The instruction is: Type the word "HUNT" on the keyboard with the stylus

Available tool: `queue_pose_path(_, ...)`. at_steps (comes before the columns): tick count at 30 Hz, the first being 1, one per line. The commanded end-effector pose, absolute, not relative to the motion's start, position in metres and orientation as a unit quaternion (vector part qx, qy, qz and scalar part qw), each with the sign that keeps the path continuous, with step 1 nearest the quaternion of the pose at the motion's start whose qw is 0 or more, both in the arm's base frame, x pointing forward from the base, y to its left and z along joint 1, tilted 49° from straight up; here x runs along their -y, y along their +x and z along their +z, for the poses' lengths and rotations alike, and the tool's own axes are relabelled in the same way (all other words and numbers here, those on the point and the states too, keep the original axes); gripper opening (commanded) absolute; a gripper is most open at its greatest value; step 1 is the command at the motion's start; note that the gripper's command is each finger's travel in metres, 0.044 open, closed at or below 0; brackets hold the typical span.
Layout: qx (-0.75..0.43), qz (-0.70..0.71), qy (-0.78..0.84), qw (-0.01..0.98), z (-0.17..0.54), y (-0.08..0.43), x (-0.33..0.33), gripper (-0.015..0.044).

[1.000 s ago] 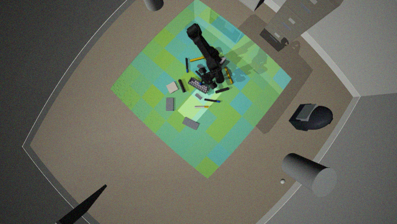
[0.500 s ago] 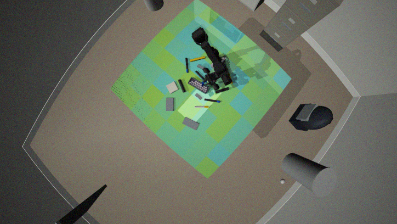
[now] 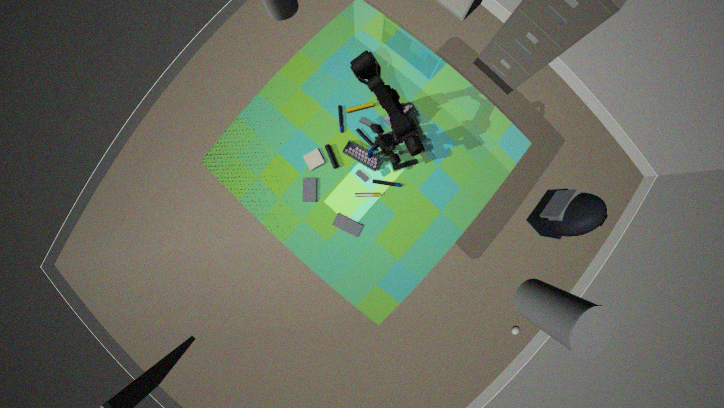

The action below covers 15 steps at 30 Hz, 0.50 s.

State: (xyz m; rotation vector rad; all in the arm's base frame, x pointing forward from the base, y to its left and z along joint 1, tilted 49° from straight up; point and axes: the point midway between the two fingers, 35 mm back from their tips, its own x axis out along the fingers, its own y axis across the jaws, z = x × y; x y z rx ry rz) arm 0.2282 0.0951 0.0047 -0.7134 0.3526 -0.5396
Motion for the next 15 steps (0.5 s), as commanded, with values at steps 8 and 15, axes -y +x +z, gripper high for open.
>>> queue_pose_path(8, -0.167, -0.259, -0.347, 0.885, -0.003, 0.227, -0.085, 0.0000)
queue_pose_path(15, -0.168, -0.259, -0.347, 0.886, -0.011, 0.228, -0.078, 0.0000)
